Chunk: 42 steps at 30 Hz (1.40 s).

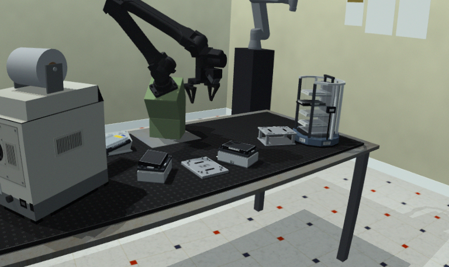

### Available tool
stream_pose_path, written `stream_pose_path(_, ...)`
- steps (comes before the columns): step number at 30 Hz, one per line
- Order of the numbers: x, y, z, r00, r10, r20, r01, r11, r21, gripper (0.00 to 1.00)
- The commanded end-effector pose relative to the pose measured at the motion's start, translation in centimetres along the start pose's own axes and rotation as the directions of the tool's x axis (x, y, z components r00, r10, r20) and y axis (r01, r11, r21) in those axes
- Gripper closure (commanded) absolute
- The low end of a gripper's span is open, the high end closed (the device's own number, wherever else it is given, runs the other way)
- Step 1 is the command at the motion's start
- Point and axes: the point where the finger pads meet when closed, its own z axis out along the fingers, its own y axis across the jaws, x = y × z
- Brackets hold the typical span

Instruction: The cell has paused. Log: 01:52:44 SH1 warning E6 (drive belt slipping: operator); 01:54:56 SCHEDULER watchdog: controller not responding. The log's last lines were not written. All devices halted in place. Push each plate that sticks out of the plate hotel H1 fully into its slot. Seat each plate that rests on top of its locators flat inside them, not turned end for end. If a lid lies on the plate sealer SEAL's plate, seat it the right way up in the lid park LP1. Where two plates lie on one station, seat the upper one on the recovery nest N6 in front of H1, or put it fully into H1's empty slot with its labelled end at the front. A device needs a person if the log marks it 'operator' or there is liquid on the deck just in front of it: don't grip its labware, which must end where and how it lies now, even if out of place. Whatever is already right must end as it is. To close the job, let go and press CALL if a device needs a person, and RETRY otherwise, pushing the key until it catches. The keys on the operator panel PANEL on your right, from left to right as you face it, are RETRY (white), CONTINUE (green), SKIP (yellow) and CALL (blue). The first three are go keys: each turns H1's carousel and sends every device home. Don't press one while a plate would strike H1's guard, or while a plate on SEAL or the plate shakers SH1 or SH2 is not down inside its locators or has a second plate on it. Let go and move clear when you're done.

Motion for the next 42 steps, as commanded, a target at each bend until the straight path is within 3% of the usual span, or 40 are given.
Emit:
stream_pose_path(1, 0.75, -0.95, -0.02, 0.999, 0.033, -0.016, -0.033, 0.999, 0.007, 0.00)
stream_pose_path(42, 1.21, -1.09, 0.18, 1.000, -0.014, -0.027, 0.015, 1.000, 0.009, 0.00)
